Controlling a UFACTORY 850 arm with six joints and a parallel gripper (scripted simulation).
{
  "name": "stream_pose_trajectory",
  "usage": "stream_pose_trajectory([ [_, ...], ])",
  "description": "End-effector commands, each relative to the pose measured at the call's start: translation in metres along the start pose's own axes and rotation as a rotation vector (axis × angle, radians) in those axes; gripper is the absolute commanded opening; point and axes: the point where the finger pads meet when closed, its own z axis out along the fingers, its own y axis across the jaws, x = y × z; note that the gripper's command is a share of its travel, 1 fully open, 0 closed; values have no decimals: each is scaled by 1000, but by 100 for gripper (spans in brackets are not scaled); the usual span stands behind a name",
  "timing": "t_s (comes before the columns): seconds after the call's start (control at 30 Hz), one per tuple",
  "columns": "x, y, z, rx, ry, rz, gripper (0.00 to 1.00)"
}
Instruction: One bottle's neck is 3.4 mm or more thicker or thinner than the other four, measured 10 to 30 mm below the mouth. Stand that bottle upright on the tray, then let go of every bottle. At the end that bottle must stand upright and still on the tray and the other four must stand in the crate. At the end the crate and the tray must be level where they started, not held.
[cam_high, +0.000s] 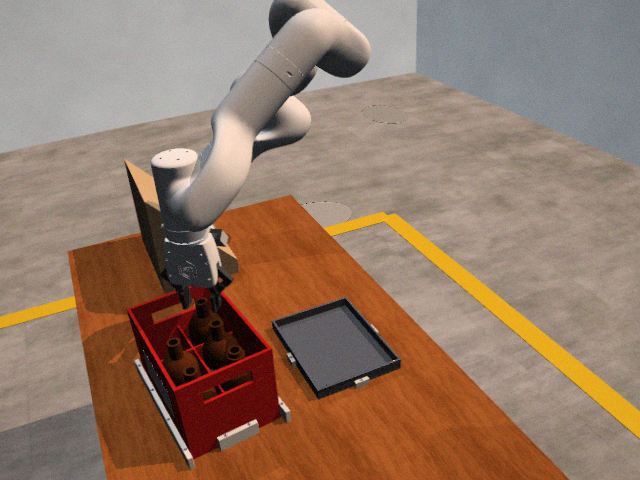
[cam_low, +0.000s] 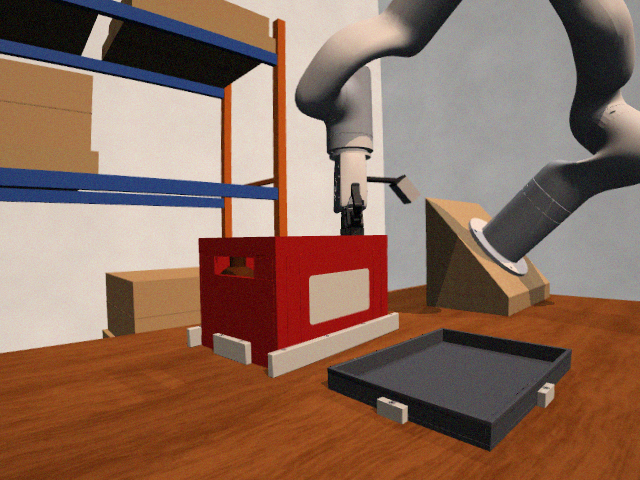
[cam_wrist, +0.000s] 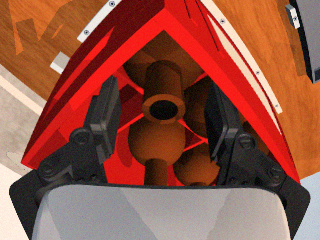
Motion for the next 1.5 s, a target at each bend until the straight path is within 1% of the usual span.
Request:
stream_pose_trajectory([
  [0.0,-1,0,-10,0,-2,-1,65],
  [0.2,-1,0,-29,0,-2,-1,65],
  [0.27,-1,0,-29,0,-2,-1,65],
  [0.53,-1,0,-56,0,-2,-1,65],
  [0.7,-1,0,-70,0,-2,-1,65],
  [0.97,-1,0,-78,0,-2,-1,65],
  [1.13,-1,0,-79,0,-2,-1,65],
  [1.17,-1,0,-79,0,-2,-1,0],
  [1.47,-1,0,-79,0,-2,-1,0],
])
